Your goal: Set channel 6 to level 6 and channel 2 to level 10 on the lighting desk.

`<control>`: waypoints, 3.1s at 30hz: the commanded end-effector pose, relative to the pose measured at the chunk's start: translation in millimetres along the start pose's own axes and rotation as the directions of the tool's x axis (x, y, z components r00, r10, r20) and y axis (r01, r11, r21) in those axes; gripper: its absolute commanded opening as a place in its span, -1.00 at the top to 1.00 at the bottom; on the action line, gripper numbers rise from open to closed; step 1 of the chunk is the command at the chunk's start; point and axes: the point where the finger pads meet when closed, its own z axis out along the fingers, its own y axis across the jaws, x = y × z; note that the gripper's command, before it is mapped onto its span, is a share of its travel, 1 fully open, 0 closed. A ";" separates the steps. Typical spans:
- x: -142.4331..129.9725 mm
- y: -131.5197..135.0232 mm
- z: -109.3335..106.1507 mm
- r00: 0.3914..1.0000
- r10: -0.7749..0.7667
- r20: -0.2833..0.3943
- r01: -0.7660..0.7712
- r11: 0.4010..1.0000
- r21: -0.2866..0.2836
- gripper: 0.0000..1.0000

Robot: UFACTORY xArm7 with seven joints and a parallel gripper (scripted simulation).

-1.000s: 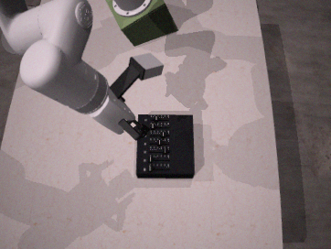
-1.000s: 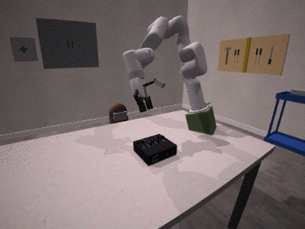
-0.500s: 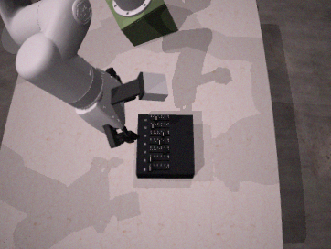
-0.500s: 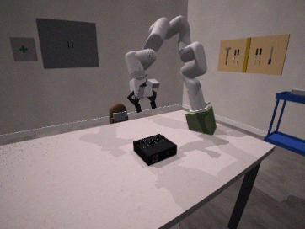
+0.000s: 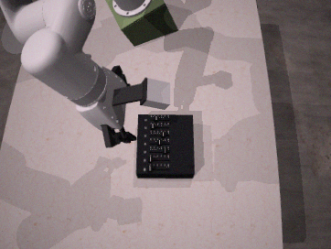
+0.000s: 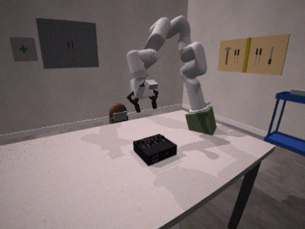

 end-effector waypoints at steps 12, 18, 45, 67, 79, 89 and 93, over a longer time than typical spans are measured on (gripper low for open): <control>0.8 1.3 -1.2 1.000 0.001 0.002 -0.001 1.000 -0.004 -1.00; 0.8 1.3 -1.2 1.000 -0.001 0.002 0.001 1.000 -0.004 -1.00; 24.5 0.3 18.5 0.644 -0.762 0.073 0.752 0.648 0.124 -1.00; 63.2 1.2 42.7 -0.149 -0.986 -0.074 0.952 -0.163 0.260 -1.00; 65.7 1.3 43.8 -0.548 -0.813 -0.196 0.769 -0.582 0.264 -1.00; 65.6 1.3 43.8 -0.792 -0.533 -0.300 0.488 -0.846 0.215 -1.00; 65.3 1.3 44.0 -0.855 -0.397 -0.334 0.355 -0.917 0.180 -1.00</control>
